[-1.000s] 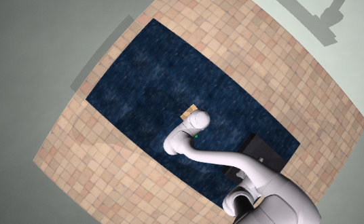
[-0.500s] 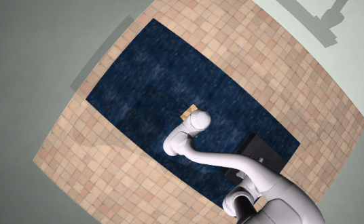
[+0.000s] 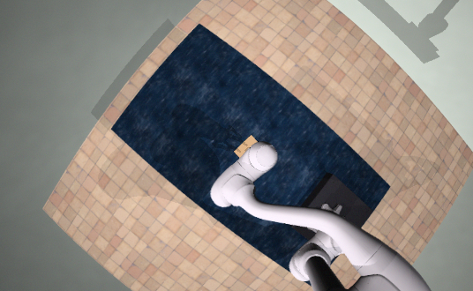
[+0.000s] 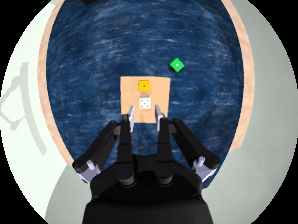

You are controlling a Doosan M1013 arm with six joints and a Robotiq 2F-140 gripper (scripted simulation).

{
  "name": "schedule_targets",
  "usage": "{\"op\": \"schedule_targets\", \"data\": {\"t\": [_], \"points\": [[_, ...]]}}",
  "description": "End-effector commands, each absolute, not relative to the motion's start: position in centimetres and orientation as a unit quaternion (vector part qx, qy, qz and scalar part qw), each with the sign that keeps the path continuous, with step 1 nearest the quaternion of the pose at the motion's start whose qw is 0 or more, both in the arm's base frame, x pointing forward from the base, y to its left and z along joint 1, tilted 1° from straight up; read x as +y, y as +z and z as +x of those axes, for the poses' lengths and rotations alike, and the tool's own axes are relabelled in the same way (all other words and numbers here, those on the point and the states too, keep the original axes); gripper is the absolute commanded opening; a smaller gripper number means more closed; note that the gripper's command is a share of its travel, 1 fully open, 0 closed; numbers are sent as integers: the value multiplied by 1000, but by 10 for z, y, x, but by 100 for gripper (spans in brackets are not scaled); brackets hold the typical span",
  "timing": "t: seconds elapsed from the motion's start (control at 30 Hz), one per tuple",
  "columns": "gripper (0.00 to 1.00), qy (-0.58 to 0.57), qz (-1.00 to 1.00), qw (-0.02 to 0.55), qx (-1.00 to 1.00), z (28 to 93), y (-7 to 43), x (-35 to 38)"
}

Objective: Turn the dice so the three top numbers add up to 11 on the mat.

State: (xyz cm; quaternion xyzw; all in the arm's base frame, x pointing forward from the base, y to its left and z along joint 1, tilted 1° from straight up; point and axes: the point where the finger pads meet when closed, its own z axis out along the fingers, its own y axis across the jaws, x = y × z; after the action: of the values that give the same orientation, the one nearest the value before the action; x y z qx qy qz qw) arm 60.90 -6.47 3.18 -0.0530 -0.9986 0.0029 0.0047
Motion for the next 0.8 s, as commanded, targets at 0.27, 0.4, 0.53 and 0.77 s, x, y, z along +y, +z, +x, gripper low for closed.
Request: {"op": "schedule_targets", "data": {"t": [0.27,0.4,0.53,0.77], "points": [[100,3,-53,5,-999,609,41,-65],[100,3,-53,5,-999,609,41,-65],[100,3,-53,5,-999,609,41,-65],[100,3,-53,5,-999,609,41,-65]]}}
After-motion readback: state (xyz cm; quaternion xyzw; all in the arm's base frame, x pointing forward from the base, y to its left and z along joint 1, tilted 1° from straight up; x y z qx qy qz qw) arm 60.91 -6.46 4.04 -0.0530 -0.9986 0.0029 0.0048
